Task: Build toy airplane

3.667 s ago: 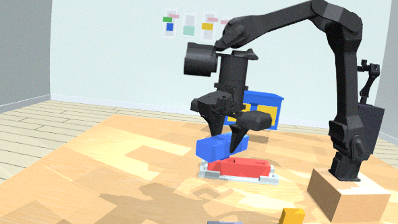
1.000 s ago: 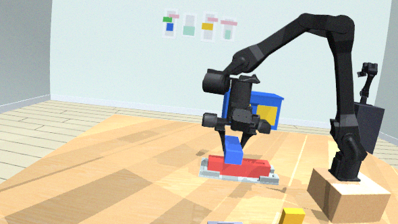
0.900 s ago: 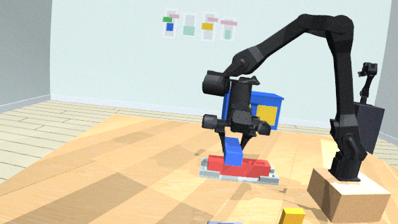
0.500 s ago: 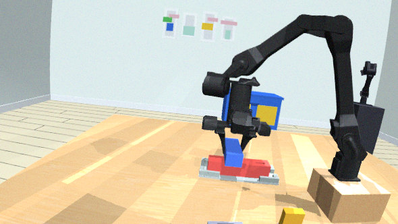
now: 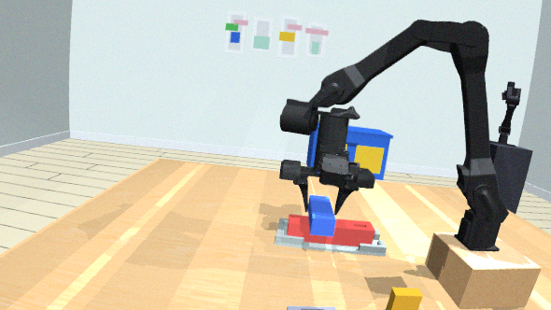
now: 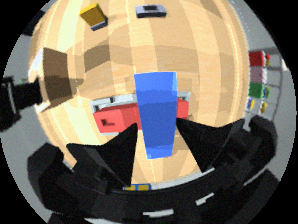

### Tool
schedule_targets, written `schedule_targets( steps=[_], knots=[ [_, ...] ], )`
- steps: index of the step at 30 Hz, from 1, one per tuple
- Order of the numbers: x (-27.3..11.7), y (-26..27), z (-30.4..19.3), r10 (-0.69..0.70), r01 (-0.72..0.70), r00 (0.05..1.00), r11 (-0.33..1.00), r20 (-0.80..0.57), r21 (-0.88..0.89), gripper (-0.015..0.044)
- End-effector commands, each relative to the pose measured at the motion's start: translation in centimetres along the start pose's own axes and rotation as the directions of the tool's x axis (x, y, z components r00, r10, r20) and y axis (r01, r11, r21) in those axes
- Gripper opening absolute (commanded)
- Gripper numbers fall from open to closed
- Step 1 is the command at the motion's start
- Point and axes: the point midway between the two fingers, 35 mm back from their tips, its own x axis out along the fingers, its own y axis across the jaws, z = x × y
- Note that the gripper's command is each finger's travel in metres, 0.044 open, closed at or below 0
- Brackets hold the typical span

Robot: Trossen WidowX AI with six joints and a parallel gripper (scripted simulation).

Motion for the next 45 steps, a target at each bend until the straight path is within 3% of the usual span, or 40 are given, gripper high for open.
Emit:
schedule_targets(
  steps=[1, 4, 10, 16, 25, 27, 29, 33, 37, 42, 45],
  knots=[
    [0.0, 0.0, 0.0, -0.001, 0.001, 1.0, 1.0, 0.0, 0.0, 0.0373],
    [0.0, 0.0, 0.0, -0.001, 0.001, 1.0, 1.0, 0.0, 0.0, 0.044],
    [-0.3, -0.1, 0.0, -0.001, 0.001, 1.0, 1.0, 0.0, 0.0, 0.044],
    [-8.2, -0.1, 0.0, 0.0, 0.0, 1.0, 1.0, 0.002, -0.004, 0.044],
    [-8.5, -0.6, -0.3, 0.0, 0.0, 1.0, 1.0, 0.002, -0.004, 0.044],
    [-8.5, -0.6, -0.3, 0.0, 0.0, 1.0, 0.998, 0.002, 0.062, 0.044],
    [-8.5, -0.6, -0.3, 0.0, -0.001, 1.0, 0.971, 0.002, 0.24, 0.044],
    [-8.6, -0.6, -0.3, 0.0, -0.001, 1.0, 0.803, 0.002, 0.596, 0.044],
    [-8.7, -0.7, -0.3, 0.0, -0.002, 1.0, 0.51, 0.002, 0.86, 0.044],
    [-8.8, -0.7, -0.3, 0.0, -0.002, 1.0, 0.057, 0.002, 0.998, 0.044],
    [-8.8, -0.7, -0.3, 0.0, -0.002, 1.0, -0.008, 0.002, 1.0, 0.044]
  ],
)
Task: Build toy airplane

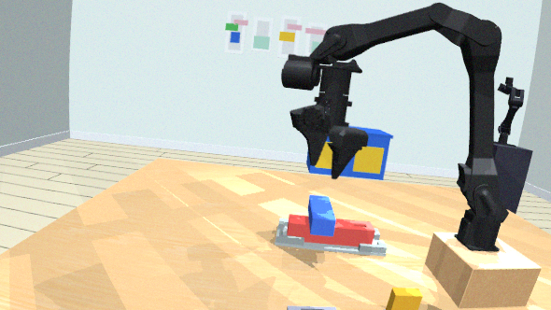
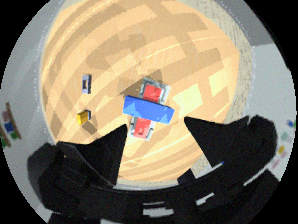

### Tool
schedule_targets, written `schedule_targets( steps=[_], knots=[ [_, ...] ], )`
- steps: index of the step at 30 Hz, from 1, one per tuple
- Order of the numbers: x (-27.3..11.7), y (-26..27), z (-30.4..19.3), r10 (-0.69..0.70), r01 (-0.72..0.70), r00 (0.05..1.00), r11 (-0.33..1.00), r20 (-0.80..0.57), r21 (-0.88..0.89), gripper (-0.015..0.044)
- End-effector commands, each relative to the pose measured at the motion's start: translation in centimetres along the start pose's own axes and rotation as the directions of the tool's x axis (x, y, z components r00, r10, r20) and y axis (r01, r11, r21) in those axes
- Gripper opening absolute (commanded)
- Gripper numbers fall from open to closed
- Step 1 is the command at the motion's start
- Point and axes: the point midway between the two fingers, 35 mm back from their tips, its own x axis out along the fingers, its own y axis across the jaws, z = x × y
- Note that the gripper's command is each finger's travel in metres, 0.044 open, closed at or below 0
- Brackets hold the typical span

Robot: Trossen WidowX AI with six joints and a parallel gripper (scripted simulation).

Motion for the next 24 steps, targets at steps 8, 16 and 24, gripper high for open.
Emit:
schedule_targets(
  steps=[8, 16, 24],
  knots=[
    [0.1, 0.0, -0.1, 0.007, -0.003, 1.0, 0.923, -0.008, 0.385, 0.044],
    [-0.1, 7.8, 2.7, 0.017, -0.014, 1.0, 0.923, -0.005, 0.386, 0.044],
    [0.0, 18.9, 2.6, 0.027, -0.023, 1.0, 0.922, -0.006, 0.386, 0.044]
  ],
)
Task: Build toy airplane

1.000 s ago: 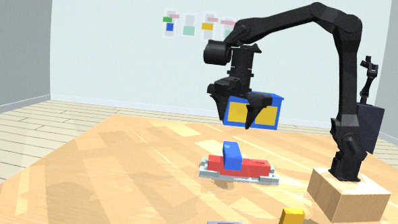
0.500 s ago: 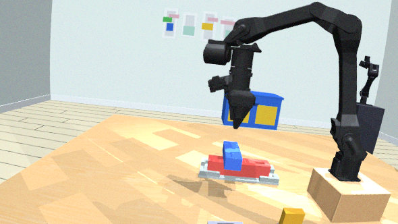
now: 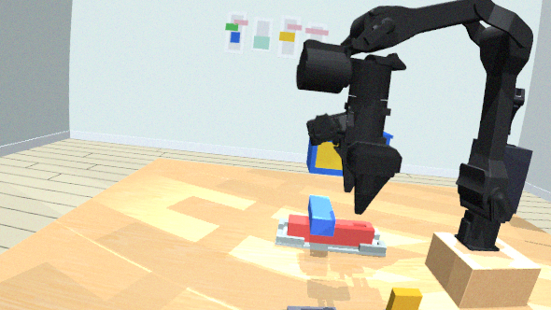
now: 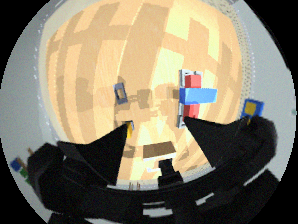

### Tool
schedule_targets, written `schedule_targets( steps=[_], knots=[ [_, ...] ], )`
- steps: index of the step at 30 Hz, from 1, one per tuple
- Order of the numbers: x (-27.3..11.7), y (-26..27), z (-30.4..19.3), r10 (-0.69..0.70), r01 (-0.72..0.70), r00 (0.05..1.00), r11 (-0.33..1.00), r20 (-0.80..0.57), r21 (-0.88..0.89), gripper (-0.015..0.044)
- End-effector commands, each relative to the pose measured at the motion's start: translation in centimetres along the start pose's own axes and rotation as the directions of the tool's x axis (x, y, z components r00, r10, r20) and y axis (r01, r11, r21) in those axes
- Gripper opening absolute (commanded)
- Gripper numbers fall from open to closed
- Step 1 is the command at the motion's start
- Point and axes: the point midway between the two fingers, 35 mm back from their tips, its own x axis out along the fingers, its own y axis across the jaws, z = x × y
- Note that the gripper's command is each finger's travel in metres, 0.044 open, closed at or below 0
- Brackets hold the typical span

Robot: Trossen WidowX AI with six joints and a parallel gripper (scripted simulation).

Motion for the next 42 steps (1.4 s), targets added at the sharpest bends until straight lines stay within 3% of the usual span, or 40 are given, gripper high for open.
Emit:
schedule_targets(
  steps=[1, 9, 12, 16, 42],
  knots=[
    [0.2, 3.5, -2.5, 0.0, 0.0, 1.0, 1.0, -0.002, 0.005, 0.044],
    [0.7, 8.8, -8.3, 0.001, -0.001, 1.0, 1.0, -0.005, 0.005, 0.044],
    [1.7, 8.9, -8.2, 0.001, -0.001, 1.0, 1.0, -0.005, 0.005, 0.044],
    [6.2, 8.9, -8.3, 0.001, -0.001, 1.0, 1.0, -0.005, 0.005, 0.044],
    [10.3, 8.9, -8.3, 0.001, -0.001, 1.0, 1.0, -0.005, 0.005, 0.044]
  ],
)
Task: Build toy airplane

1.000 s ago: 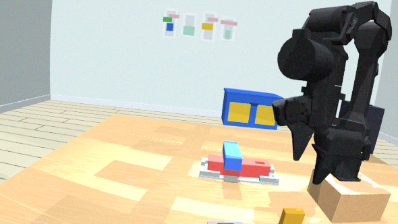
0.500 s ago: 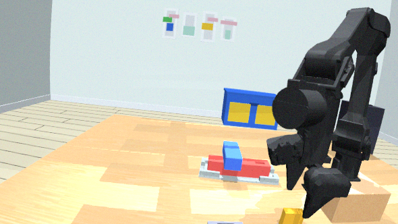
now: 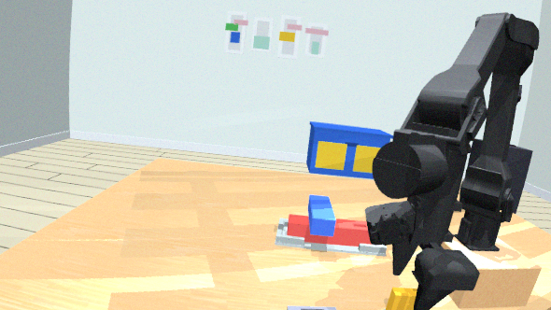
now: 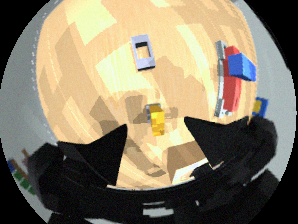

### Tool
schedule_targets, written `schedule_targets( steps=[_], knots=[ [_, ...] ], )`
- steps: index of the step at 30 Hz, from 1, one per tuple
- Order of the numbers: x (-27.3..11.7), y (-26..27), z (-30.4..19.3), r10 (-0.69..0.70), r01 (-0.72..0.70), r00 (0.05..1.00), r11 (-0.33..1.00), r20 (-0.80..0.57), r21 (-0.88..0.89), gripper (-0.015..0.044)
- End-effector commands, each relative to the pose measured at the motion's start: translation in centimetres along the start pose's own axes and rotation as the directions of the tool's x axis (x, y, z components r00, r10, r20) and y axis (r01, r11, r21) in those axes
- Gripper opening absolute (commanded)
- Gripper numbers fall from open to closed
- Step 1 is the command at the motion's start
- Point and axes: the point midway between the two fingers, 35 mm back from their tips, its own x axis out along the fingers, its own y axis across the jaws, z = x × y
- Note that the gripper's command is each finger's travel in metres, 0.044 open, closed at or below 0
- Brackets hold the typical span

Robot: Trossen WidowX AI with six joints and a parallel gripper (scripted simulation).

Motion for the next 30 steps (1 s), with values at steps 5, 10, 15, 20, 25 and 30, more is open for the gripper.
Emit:
schedule_targets(
  steps=[5, 10, 15, 20, 25, 30],
  knots=[
    [1.5, -0.1, -0.2, -0.006, 0.006, 1.0, 1.0, -0.01, -0.002, 0.044],
    [2.3, -0.2, -0.2, -0.006, 0.006, 1.0, 1.0, -0.01, -0.002, 0.044],
    [3.1, -0.2, -0.3, -0.007, 0.007, 1.0, 1.0, -0.01, -0.002, 0.044],
    [3.5, -0.2, -0.4, -0.007, 0.007, 1.0, 1.0, -0.01, -0.002, 0.0414],
    [3.5, -0.2, -0.4, -0.007, 0.007, 1.0, 1.0, -0.01, -0.002, 0.0282],
    [3.5, -0.2, -0.4, -0.007, 0.007, 1.0, 1.0, -0.01, -0.002, 0.0151]
  ],
)
